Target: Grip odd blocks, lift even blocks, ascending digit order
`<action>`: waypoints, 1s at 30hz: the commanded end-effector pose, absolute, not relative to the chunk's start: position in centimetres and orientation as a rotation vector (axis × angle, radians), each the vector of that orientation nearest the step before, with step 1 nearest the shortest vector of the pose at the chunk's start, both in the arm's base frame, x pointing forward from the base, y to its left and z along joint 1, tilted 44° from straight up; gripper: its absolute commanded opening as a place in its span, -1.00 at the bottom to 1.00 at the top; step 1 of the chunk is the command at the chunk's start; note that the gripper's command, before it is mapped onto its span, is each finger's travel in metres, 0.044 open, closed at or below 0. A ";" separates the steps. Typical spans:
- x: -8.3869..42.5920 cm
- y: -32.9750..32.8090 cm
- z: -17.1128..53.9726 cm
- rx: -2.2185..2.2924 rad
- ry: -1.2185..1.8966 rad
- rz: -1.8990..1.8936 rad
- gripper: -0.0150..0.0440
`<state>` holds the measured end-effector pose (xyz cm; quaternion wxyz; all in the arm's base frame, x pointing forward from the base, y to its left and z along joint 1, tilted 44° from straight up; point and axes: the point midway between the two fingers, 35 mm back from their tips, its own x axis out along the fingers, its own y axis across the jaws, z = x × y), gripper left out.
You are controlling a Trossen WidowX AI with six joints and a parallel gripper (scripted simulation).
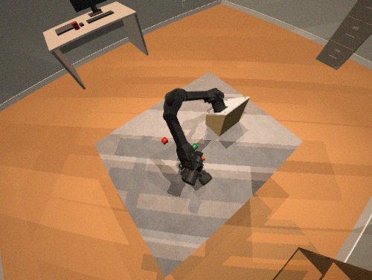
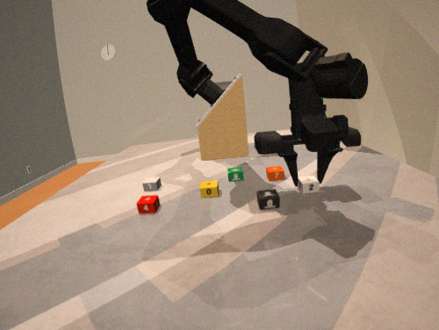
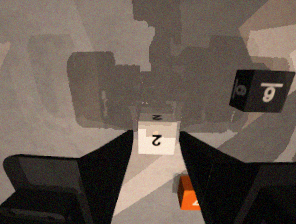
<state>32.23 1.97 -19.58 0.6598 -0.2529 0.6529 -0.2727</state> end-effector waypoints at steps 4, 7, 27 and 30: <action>32.3 1.9 -19.6 -0.581 1.476 -0.615 0.81; 32.3 1.9 -19.6 -0.581 1.476 -0.615 0.86; 32.3 10.2 -11.1 -0.577 1.478 -0.611 -0.08; 32.3 10.2 -11.1 -0.577 1.478 -0.611 -0.08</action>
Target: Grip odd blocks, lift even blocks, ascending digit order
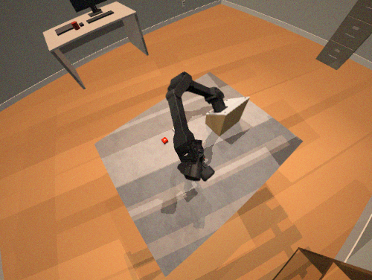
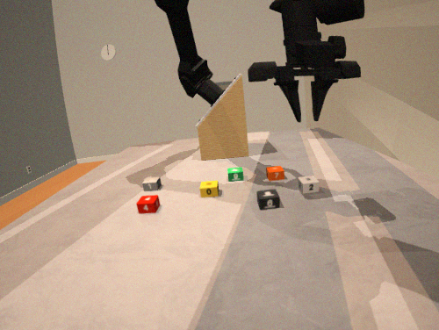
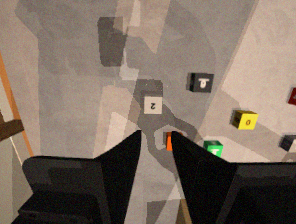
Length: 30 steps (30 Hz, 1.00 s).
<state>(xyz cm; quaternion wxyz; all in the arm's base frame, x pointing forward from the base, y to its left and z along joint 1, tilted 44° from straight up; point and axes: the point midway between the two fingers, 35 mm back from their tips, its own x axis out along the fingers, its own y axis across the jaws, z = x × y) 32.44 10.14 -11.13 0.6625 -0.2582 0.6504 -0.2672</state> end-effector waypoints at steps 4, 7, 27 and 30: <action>32.3 10.2 -11.1 -0.577 1.478 -0.611 -0.08; 32.9 9.5 -10.2 -0.573 1.480 -0.605 -0.08; 34.1 -11.6 9.8 -0.589 1.476 -0.622 -0.08; 34.1 -11.6 9.8 -0.589 1.476 -0.622 -0.08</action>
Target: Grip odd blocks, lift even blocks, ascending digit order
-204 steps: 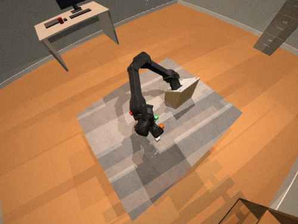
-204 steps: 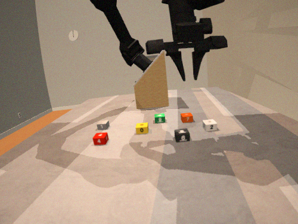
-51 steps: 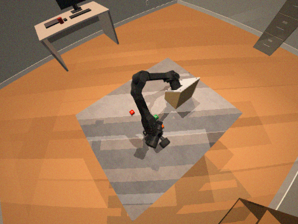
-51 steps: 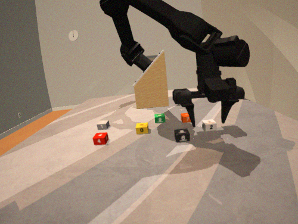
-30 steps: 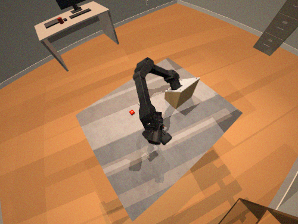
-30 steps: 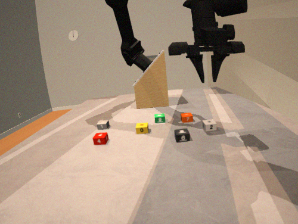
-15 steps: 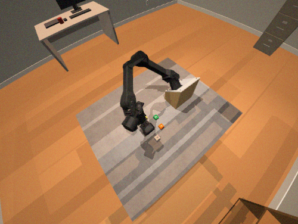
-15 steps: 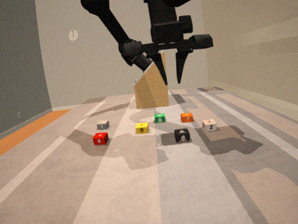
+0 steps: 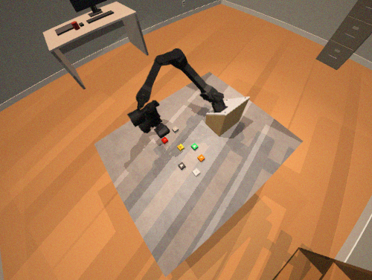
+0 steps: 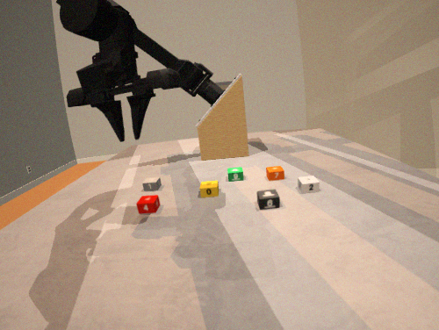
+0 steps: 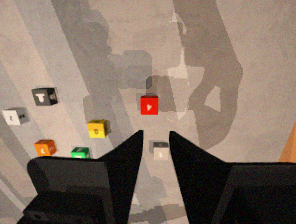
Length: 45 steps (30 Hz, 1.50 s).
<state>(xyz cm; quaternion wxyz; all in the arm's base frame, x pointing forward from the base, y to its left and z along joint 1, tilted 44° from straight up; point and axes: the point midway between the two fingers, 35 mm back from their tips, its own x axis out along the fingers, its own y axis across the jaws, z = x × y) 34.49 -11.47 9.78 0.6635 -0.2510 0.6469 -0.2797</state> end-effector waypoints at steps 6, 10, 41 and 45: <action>34.1 -17.1 4.3 -0.592 1.475 -0.624 0.45; 34.1 -17.3 4.1 -0.592 1.475 -0.625 0.81; 34.1 -19.9 1.5 -0.593 1.475 -0.626 0.42; 34.1 -19.9 1.5 -0.593 1.475 -0.626 0.06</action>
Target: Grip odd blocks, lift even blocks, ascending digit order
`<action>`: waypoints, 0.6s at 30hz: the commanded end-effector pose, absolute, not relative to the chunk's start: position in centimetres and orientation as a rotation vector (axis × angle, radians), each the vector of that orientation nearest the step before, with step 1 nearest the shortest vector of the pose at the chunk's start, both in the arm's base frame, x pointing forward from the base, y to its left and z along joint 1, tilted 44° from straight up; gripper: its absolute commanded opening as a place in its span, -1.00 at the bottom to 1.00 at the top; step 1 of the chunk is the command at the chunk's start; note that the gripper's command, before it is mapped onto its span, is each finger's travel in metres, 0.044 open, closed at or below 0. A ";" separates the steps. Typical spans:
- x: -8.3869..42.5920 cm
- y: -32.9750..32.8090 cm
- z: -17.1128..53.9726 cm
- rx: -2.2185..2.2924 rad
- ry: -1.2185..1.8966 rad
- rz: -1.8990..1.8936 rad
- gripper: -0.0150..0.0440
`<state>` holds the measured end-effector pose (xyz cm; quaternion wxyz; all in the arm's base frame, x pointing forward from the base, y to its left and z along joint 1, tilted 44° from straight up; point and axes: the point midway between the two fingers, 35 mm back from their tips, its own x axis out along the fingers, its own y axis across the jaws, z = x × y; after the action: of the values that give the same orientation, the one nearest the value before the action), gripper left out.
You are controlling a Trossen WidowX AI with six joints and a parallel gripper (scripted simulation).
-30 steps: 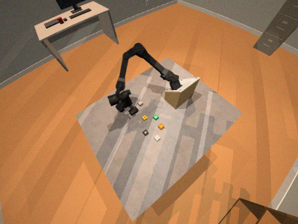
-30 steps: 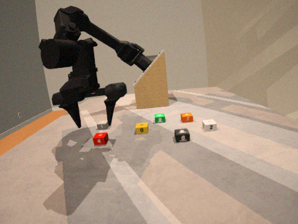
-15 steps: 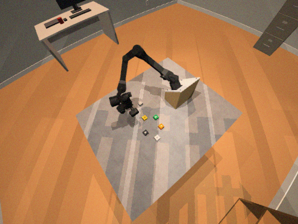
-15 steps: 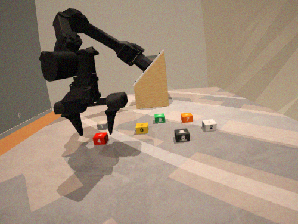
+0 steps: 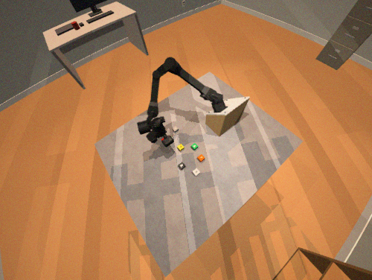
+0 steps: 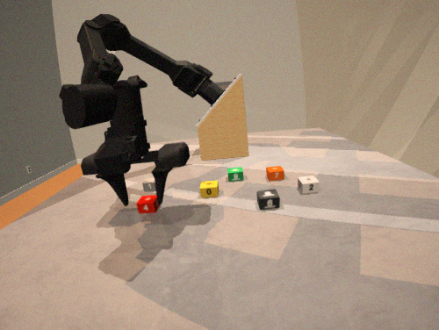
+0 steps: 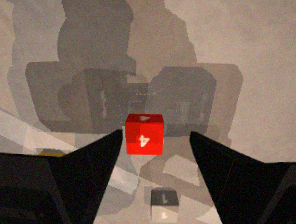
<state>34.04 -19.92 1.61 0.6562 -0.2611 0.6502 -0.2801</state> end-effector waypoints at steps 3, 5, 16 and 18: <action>34.1 -19.9 1.5 -0.593 1.475 -0.626 -0.08; 34.1 -19.9 1.5 -0.593 1.475 -0.626 -0.08; 34.1 -19.9 1.5 -0.593 1.475 -0.626 -0.08; 34.1 -19.9 1.5 -0.593 1.475 -0.626 -0.08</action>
<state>34.04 -19.92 1.59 0.6563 -0.2610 0.6503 -0.2798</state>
